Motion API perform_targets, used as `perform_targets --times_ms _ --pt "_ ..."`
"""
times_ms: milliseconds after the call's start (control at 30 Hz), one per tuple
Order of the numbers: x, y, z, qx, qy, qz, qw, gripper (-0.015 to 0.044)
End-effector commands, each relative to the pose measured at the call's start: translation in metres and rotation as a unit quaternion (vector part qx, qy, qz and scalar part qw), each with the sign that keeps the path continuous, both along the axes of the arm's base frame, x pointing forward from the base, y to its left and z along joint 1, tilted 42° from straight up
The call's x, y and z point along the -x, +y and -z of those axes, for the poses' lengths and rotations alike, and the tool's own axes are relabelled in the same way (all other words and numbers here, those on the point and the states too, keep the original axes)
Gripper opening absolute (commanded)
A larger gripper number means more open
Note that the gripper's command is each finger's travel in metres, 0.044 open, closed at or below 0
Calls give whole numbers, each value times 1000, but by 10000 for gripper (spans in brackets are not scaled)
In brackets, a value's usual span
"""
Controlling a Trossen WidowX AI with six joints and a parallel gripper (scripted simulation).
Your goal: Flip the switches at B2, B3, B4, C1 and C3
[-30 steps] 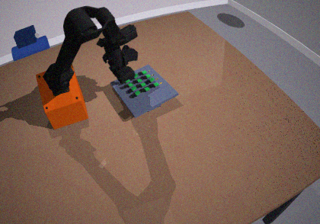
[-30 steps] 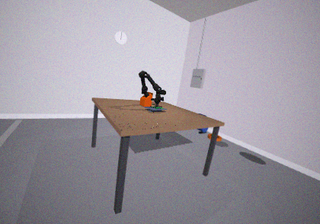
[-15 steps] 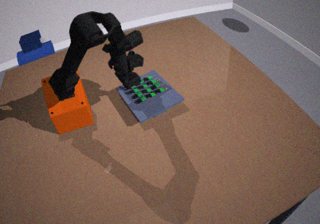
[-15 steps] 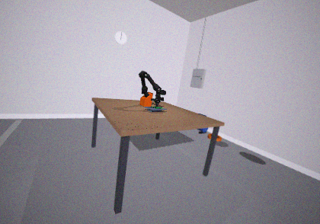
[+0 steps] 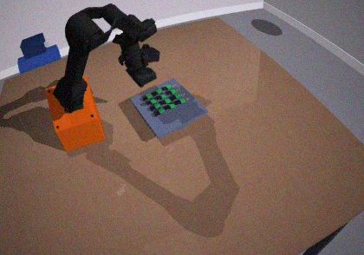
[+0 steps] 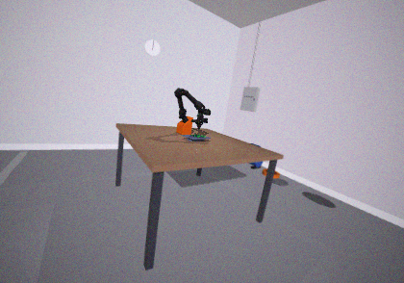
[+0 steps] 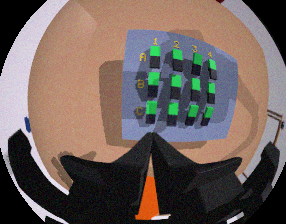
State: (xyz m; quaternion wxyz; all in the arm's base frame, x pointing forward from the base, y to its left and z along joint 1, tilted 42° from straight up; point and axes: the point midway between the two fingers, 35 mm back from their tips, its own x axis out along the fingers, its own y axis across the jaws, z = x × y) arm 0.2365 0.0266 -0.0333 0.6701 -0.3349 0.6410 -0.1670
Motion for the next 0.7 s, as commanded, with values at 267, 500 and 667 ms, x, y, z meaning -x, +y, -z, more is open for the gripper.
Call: perform_targets --times_ms 267,500,667 --pt "-28 -31 -51 0 1 6 1000 0" --pt "-29 -35 -51 1 2 7 1000 0" --pt "-33 -57 -27 4 10 15 1000 0"
